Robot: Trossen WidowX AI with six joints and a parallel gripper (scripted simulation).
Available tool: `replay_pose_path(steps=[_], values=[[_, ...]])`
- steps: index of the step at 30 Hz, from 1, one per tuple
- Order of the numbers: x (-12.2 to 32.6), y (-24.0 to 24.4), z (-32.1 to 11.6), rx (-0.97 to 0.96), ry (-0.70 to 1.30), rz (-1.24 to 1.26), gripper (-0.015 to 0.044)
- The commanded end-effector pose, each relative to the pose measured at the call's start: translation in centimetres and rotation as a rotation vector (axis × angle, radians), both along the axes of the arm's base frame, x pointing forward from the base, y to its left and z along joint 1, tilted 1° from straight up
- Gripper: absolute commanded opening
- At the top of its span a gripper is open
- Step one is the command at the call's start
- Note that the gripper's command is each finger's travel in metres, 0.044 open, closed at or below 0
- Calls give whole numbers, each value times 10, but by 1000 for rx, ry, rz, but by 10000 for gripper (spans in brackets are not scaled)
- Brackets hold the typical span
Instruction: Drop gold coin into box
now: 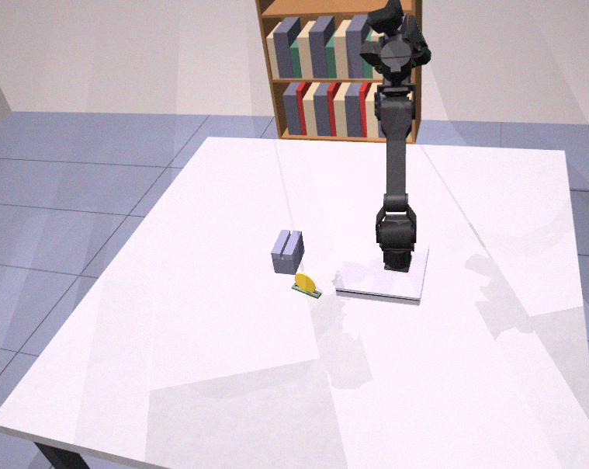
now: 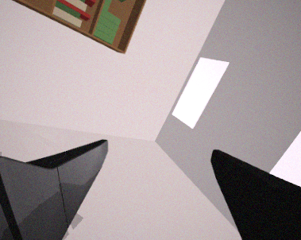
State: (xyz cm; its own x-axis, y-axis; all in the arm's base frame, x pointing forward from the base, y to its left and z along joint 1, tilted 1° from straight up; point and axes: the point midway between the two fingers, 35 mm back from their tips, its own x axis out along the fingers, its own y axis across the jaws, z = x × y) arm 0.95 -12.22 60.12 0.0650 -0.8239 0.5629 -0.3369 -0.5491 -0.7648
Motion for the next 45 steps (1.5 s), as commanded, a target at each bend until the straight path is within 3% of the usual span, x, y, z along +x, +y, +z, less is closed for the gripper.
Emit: replay_pose_path(steps=[1, 9, 17, 25, 30, 36, 41, 45], values=[[1, -2, -1, 3, 2, 9, 374], [56, -53, -37, 223, -111, 349, 164], [150, -82, -113, 710, -370, 743, 161], [247, -46, -207, 1319, -576, 909, 161], [288, 4, -266, 1696, -652, 840, 161], [308, 79, -334, 2066, -687, 582, 161], [299, 143, -385, 2245, -676, 253, 161], [273, 190, -424, 2272, -654, -58, 161]])
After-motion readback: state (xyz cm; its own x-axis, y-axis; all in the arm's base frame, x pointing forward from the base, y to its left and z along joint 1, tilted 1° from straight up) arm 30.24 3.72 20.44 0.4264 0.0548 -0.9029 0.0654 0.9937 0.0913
